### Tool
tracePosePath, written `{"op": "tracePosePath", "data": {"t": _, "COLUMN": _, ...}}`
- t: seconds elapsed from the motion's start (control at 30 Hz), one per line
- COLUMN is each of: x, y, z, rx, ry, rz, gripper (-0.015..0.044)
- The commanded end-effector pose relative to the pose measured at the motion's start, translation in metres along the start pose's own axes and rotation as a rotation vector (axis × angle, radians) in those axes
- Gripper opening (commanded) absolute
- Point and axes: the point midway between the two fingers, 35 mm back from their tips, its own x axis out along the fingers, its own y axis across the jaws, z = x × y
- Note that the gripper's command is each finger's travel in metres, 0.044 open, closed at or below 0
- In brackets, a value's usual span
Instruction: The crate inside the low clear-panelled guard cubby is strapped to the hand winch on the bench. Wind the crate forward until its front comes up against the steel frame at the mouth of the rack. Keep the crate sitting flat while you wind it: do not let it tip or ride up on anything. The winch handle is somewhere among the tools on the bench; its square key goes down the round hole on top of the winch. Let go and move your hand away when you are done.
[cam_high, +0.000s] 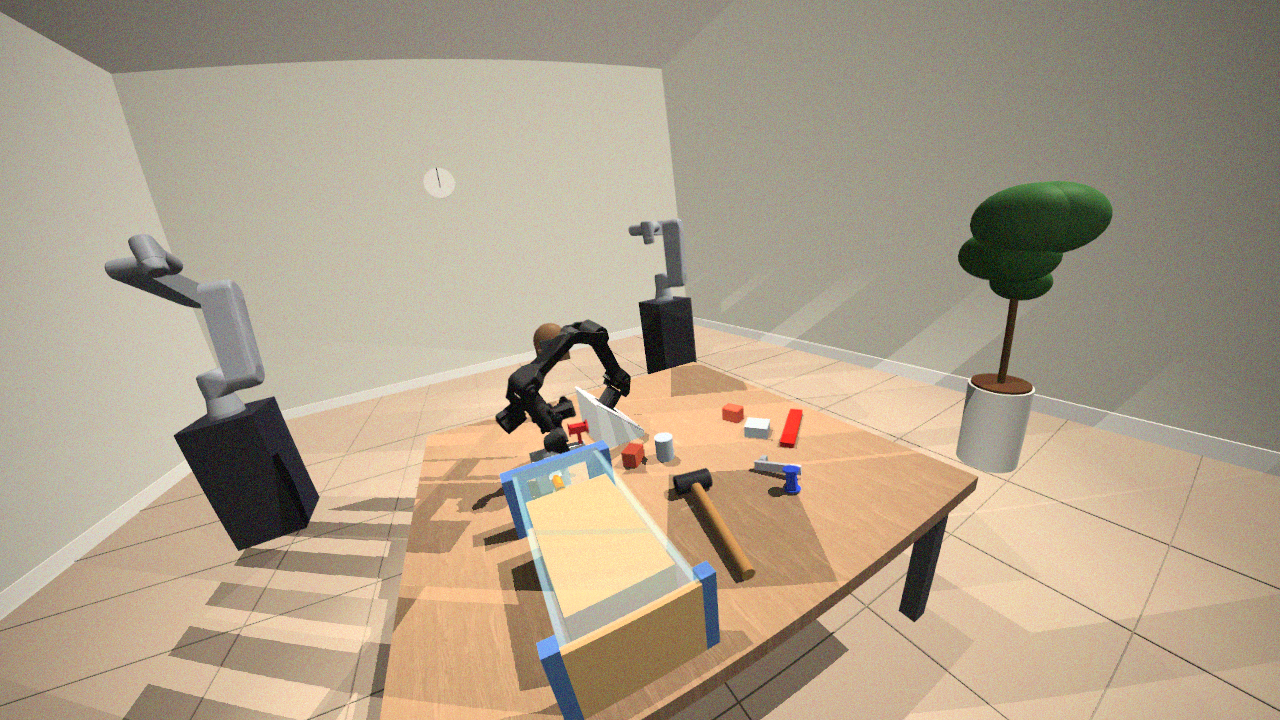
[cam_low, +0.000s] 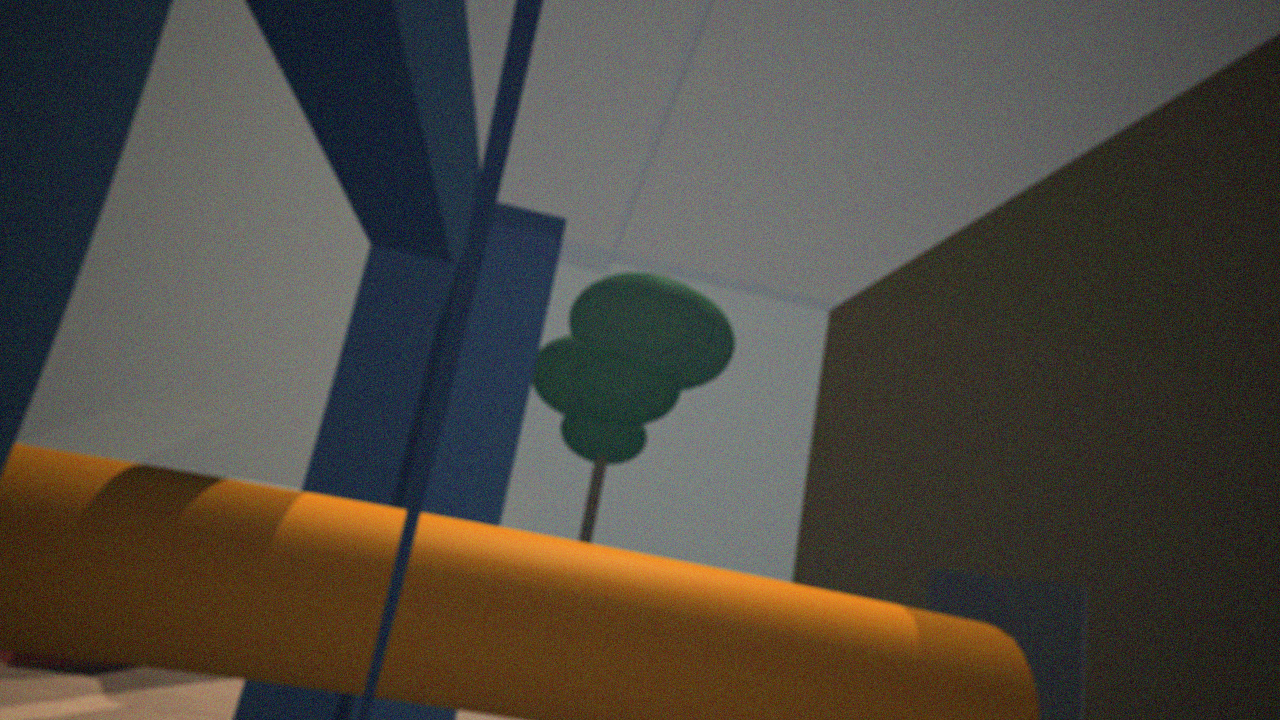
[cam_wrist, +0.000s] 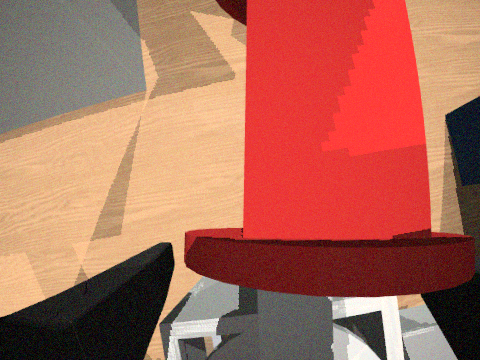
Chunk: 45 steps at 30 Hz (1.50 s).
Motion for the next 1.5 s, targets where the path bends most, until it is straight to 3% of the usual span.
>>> {"op": "tracePosePath", "data": {"t": 0.0, "x": -0.032, "y": -0.003, "z": 0.010, "rx": -0.008, "ry": 0.099, "rz": 0.000, "gripper": 0.0440}}
{"op": "tracePosePath", "data": {"t": 0.2, "x": -0.108, "y": 0.001, "z": 0.043, "rx": 0.003, "ry": 0.362, "rz": -0.011, "gripper": 0.0440}}
{"op": "tracePosePath", "data": {"t": 0.43, "x": -0.115, "y": -0.002, "z": 0.048, "rx": -0.009, "ry": 0.386, "rz": -0.028, "gripper": 0.0440}}
{"op": "tracePosePath", "data": {"t": 1.0, "x": -0.115, "y": -0.002, "z": 0.048, "rx": -0.009, "ry": 0.386, "rz": -0.028, "gripper": 0.0000}}
{"op": "tracePosePath", "data": {"t": 1.47, "x": -0.115, "y": -0.001, "z": 0.048, "rx": -0.003, "ry": 0.392, "rz": -0.012, "gripper": 0.0000}}
